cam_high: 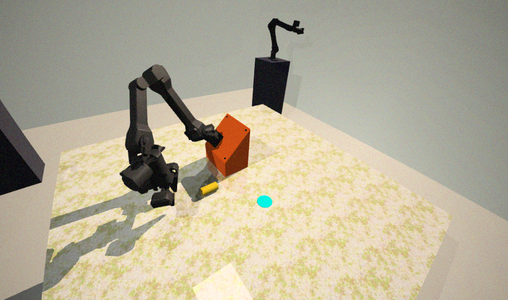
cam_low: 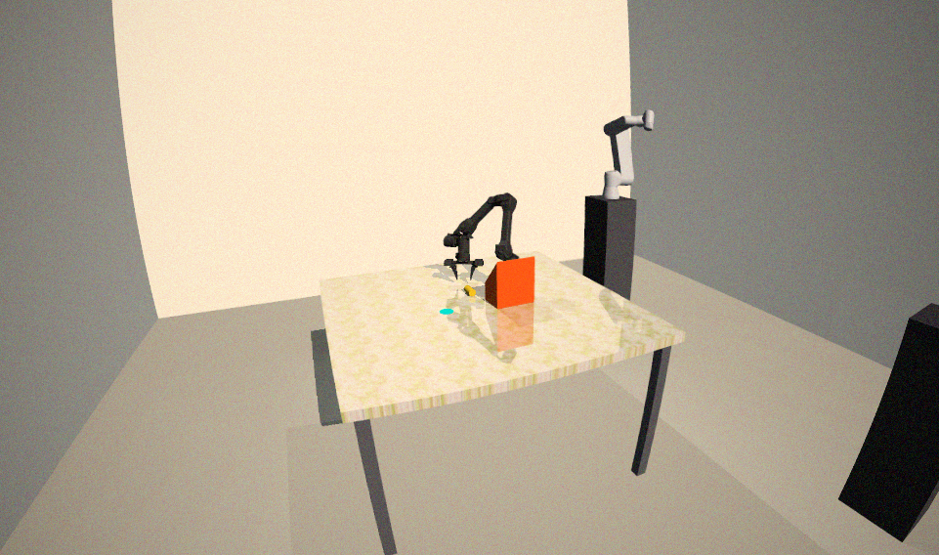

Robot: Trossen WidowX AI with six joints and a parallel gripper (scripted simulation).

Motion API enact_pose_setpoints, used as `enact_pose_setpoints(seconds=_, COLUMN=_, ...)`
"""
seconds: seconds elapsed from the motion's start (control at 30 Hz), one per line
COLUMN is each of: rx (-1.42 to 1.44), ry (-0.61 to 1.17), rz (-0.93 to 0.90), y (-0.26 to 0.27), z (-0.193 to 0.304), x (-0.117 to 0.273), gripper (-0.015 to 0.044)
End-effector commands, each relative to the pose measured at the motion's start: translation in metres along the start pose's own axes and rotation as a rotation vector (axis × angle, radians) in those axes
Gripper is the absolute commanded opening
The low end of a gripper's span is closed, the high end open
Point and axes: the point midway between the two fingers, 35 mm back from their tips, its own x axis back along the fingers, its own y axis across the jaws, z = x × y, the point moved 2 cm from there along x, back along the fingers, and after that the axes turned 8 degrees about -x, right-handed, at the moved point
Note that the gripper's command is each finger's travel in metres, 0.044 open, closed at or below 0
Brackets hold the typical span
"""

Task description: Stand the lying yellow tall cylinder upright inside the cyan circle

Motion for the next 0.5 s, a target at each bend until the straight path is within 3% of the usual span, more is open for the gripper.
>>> enact_pose_setpoints(seconds=0.0, rx=0.037, ry=0.023, rz=0.046, y=-0.003, z=0.025, x=0.004, gripper=0.0309)
enact_pose_setpoints(seconds=0.47, rx=0.202, ry=0.013, rz=0.125, y=-0.021, z=0.087, x=0.033, gripper=0.0309)
